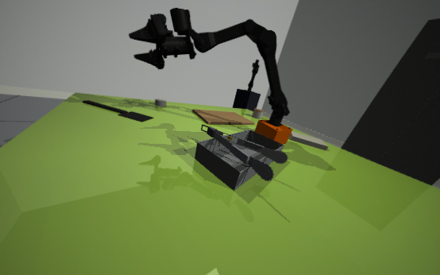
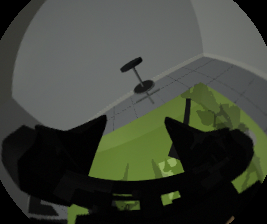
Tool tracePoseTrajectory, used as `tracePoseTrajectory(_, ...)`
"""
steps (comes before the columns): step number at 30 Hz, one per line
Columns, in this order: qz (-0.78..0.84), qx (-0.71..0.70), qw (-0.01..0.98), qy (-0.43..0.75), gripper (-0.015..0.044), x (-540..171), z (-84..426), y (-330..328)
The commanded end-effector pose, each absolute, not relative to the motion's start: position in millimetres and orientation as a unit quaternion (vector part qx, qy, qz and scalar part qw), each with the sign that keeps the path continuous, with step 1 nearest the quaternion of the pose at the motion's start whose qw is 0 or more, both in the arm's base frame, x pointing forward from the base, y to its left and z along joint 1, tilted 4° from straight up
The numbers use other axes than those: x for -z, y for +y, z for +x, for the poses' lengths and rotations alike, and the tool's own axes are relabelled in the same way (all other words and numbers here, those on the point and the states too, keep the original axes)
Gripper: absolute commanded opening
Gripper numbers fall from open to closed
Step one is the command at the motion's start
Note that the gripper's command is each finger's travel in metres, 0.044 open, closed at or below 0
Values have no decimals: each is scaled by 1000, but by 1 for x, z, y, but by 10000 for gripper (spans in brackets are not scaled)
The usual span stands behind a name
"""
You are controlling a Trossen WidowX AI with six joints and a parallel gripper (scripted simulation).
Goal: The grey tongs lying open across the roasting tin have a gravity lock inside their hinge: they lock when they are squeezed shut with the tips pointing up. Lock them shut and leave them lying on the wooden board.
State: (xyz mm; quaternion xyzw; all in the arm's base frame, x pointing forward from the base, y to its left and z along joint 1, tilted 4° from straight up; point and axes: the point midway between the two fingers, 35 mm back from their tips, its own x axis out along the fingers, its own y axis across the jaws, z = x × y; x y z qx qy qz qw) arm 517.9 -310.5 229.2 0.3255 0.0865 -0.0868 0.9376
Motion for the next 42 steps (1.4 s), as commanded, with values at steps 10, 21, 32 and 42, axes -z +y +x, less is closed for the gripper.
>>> tracePoseTrajectory(10,539,171,751,341,440,-150,522,-103)
tracePoseTrajectory(21,521,367,577,510,440,-113,414,43)
tracePoseTrajectory(32,493,419,550,528,440,-113,380,70)
tracePoseTrajectory(42,493,419,550,528,440,-106,382,70)
